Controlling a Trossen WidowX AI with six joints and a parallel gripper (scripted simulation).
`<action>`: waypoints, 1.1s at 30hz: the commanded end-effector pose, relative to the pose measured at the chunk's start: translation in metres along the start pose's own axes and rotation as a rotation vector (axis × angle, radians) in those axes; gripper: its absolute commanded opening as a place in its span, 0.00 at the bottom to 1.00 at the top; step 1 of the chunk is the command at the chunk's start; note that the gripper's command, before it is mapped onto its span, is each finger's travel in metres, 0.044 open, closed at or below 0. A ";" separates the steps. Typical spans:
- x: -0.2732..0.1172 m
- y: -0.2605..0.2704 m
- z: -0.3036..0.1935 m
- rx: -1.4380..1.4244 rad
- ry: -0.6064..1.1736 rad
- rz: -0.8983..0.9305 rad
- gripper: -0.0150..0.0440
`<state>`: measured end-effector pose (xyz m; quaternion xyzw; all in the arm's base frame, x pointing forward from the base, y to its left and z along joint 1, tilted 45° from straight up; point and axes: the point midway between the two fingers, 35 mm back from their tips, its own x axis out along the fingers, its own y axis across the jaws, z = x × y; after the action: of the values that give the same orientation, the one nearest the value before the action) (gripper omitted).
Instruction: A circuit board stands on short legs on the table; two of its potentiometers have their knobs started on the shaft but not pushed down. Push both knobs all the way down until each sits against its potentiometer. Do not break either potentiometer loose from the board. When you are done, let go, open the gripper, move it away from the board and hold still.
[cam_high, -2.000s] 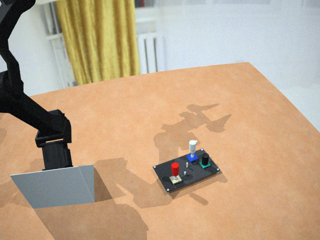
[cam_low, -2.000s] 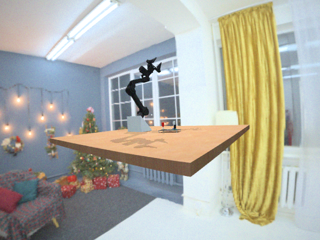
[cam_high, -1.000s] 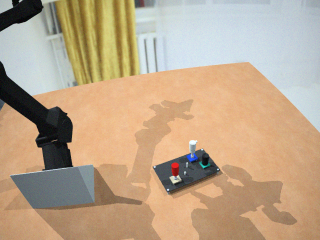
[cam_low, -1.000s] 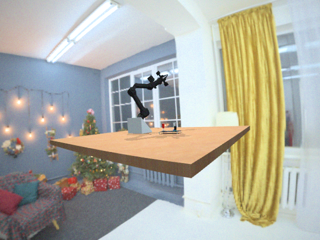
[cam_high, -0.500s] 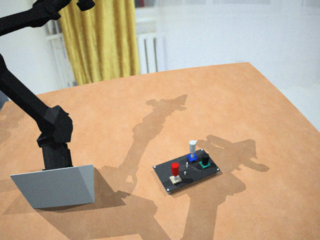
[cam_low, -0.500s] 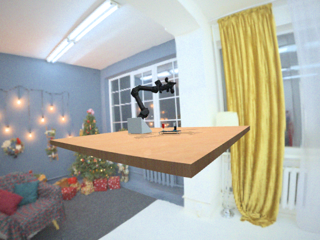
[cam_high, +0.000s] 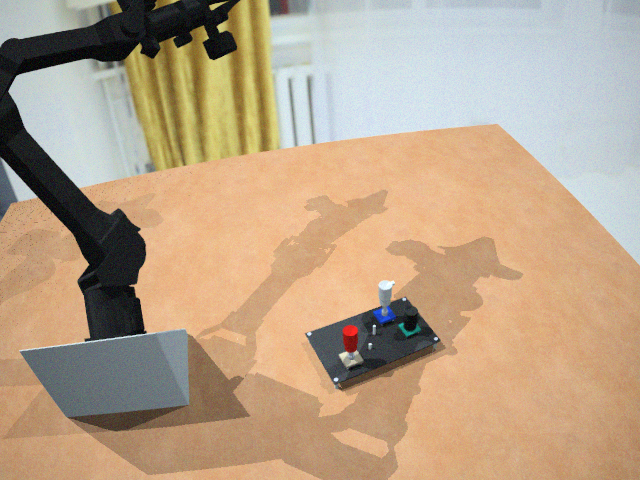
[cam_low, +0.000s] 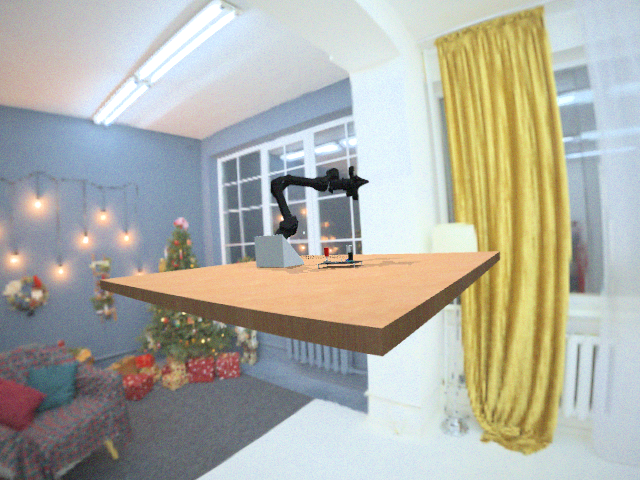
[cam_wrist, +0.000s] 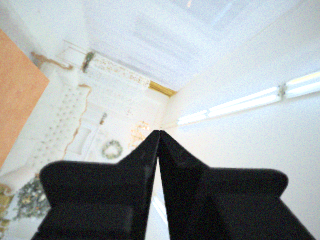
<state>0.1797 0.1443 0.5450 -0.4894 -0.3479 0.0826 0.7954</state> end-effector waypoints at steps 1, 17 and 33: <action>0.016 0.034 -0.013 -0.047 0.040 0.102 0.25; 0.041 0.158 -0.095 -0.130 0.206 0.523 0.25; 0.012 0.260 -0.193 -0.048 0.384 0.936 0.25</action>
<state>0.3581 0.1501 0.3051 -0.6243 0.0236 0.3046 0.7189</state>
